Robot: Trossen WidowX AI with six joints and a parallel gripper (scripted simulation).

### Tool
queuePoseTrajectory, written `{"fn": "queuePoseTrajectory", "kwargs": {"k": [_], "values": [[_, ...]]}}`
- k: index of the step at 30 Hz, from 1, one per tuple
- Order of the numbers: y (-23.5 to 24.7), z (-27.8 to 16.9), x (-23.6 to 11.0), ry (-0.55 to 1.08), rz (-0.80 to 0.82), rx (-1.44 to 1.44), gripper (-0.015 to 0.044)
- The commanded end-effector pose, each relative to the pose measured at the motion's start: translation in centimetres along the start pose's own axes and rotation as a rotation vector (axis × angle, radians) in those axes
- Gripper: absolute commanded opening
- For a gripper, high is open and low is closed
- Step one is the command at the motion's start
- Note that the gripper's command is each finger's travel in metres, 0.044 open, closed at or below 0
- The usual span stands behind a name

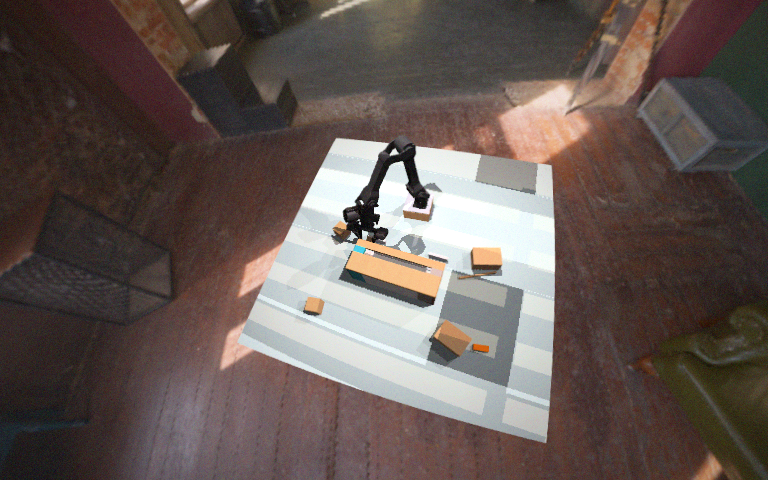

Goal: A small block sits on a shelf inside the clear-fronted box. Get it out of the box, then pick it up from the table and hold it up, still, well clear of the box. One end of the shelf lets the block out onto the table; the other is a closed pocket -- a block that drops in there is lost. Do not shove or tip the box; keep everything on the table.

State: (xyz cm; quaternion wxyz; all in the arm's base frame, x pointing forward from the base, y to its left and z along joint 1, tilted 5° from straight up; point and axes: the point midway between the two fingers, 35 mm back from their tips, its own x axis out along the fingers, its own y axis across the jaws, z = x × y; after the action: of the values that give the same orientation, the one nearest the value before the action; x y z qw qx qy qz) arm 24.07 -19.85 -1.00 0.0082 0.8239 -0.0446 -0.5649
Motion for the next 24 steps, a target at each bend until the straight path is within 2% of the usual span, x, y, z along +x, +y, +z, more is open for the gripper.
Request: {"fn": "queuePoseTrajectory", "kwargs": {"k": [1, 11, 18, 21, 24], "values": [[-0.2, 0.5, 0.7, -0.007, -0.010, -0.002, 0.0285], [-0.3, 1.2, 1.9, -0.007, -0.010, -0.002, 0.0285], [-0.3, 1.2, 1.9, -0.007, -0.010, -0.002, 0.0101], [-0.3, 1.2, 1.9, -0.007, -0.010, -0.002, 0.0081], [-0.3, 0.7, 1.2, -0.007, -0.010, -0.001, 0.0003]]}}
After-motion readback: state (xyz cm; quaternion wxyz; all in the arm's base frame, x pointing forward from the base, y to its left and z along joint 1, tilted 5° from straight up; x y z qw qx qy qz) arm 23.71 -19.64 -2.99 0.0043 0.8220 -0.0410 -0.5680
